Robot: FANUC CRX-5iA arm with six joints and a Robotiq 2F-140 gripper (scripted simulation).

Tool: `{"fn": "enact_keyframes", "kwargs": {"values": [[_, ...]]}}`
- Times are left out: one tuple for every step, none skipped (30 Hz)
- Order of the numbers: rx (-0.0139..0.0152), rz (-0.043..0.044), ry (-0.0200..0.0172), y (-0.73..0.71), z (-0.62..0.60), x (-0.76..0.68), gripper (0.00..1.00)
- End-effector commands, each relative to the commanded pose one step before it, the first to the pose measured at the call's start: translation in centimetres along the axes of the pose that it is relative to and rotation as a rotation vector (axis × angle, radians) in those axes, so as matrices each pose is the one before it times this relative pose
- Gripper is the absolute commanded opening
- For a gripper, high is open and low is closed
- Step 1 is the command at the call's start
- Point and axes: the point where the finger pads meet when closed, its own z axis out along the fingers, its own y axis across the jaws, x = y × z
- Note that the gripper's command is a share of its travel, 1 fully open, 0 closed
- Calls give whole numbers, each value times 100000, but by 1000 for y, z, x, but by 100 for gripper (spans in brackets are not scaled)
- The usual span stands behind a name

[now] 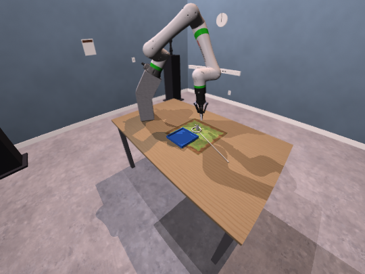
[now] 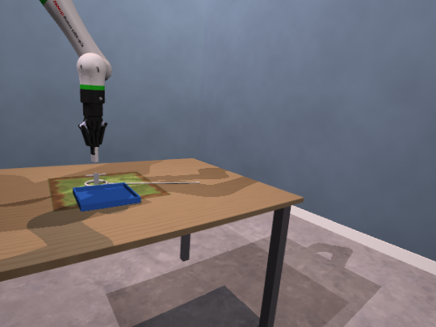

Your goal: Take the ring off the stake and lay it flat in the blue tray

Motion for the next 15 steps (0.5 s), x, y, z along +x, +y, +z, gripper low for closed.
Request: {"fn": "enact_keyframes", "kwargs": {"values": [[-3101,27447,3810,-440,7,-613,10],[-120,4622,169,-7,1,-29,10],[-231,4559,285,-2,0,-12,10],[-346,4487,418,0,0,-2,10],[0,0,0,0,0,0,10],[0,0,0,0,0,0,10],[-1729,12412,2190,0,0,0,10],[-626,2830,878,0,0,0,10],[0,0,0,0,0,0,10],[0,0,0,0,0,0,10],[0,0,0,0,0,0,10],[0,0,0,0,0,0,10],[0,0,0,0,0,0,10],[0,0,0,0,0,0,10],[0,0,0,0,0,0,10]]}}
